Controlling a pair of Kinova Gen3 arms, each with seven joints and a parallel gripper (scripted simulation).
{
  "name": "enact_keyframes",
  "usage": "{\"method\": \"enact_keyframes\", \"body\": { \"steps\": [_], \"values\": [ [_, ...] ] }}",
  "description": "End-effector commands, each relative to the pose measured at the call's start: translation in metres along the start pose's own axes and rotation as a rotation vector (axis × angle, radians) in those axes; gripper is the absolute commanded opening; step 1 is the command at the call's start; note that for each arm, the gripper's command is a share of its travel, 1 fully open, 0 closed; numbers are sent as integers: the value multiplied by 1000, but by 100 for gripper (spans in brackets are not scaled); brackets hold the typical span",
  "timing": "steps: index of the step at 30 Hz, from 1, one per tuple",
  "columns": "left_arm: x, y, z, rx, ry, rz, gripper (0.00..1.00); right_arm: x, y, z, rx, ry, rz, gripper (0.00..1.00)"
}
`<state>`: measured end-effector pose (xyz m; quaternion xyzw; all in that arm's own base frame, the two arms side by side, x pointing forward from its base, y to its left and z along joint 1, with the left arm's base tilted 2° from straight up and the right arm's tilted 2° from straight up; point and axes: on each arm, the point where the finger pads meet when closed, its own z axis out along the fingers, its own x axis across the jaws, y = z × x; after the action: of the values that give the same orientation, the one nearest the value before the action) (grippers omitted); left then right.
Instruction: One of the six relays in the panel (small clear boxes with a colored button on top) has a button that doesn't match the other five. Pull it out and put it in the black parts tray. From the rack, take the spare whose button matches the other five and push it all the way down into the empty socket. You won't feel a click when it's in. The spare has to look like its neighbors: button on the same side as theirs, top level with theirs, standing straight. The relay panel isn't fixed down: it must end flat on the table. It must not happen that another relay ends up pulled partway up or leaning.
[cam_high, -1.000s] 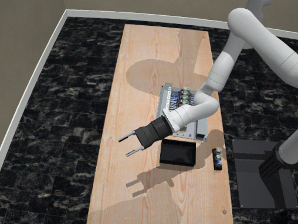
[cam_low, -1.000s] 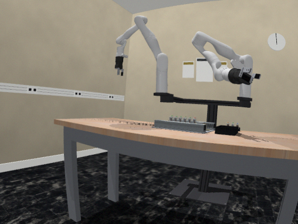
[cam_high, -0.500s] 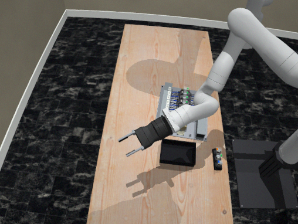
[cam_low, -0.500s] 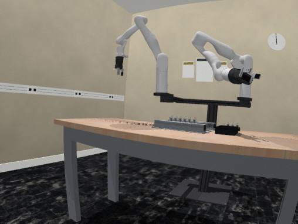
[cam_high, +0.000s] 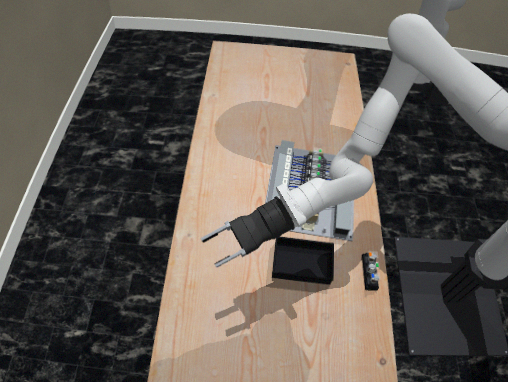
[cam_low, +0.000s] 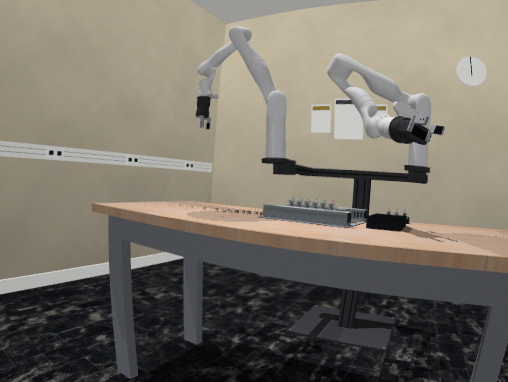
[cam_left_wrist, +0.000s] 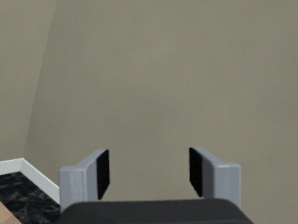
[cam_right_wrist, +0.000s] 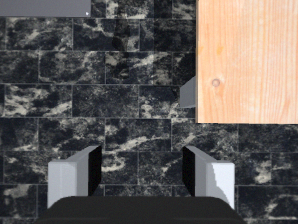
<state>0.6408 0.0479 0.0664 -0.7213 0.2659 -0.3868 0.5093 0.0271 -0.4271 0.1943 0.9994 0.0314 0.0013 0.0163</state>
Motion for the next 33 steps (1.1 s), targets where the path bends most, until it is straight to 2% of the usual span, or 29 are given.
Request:
{"method": "enact_keyframes", "body": {
  "steps": [1, 6, 23, 33],
  "values": [
    [1, -1, 0, 2, 1, -2, 100, 0, 0, -1, -2, 0, 0, 100],
    [1, -1, 0, 2, 1, -2, 100, 0, 0, -1, -2, 0, 0, 100],
    [25, -4, -12, 30, -28, -81, 100, 0, 0, -1, -2, 0, 0, 100],
    [28, -1, -19, 40, -59, -132, 100, 0, 0, -1, -2, 0, 0, 100]
  ]
}}
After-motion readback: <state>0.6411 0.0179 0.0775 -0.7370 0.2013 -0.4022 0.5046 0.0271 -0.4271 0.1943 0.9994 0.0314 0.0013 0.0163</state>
